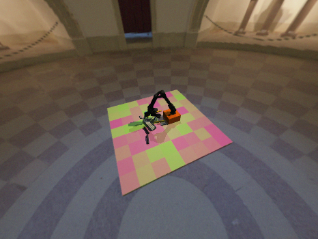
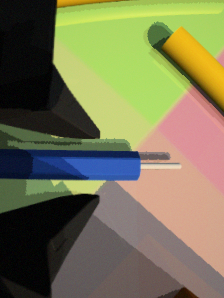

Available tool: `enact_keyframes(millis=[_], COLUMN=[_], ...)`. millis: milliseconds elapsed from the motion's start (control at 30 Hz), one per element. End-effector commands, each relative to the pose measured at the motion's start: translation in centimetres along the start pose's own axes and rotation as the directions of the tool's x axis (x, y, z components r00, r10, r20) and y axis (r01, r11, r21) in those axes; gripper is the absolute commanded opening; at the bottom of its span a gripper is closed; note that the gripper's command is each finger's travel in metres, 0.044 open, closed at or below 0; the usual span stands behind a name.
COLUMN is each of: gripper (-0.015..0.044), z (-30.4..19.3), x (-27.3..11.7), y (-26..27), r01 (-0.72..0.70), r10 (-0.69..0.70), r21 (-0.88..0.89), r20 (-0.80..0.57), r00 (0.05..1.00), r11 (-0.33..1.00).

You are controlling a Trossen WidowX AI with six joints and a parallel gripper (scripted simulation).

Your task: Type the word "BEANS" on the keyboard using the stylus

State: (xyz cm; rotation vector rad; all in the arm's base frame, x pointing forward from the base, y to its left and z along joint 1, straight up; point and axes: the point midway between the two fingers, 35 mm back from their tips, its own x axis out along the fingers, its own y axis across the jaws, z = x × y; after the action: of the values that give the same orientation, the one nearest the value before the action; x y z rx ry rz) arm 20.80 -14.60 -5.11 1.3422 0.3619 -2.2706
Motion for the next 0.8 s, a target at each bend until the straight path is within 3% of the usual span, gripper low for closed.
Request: enact_keyframes(millis=[0, 367, 500, 767], gripper=[0.0150, 0.0150, 0.0045, 0.0000], z=[-0.14, -0.59, -0.55, -0.55], x=[0.35, 1.14, 1.00, 1.00], y=[-0.01, -0.01, -0.02, -0.02], r01=[-0.001, -0.001, 0.001, 0.001], r10=[0.001, 0.001, -0.001, -0.001], r21=[0.004, 0.004, 0.000, 0.000], r20=[0.003, 0.003, 0.001, 0.001], r00=[1.000, 1.000, 1.000, 1.000], r11=[1.000, 1.000, 1.000, 1.000])
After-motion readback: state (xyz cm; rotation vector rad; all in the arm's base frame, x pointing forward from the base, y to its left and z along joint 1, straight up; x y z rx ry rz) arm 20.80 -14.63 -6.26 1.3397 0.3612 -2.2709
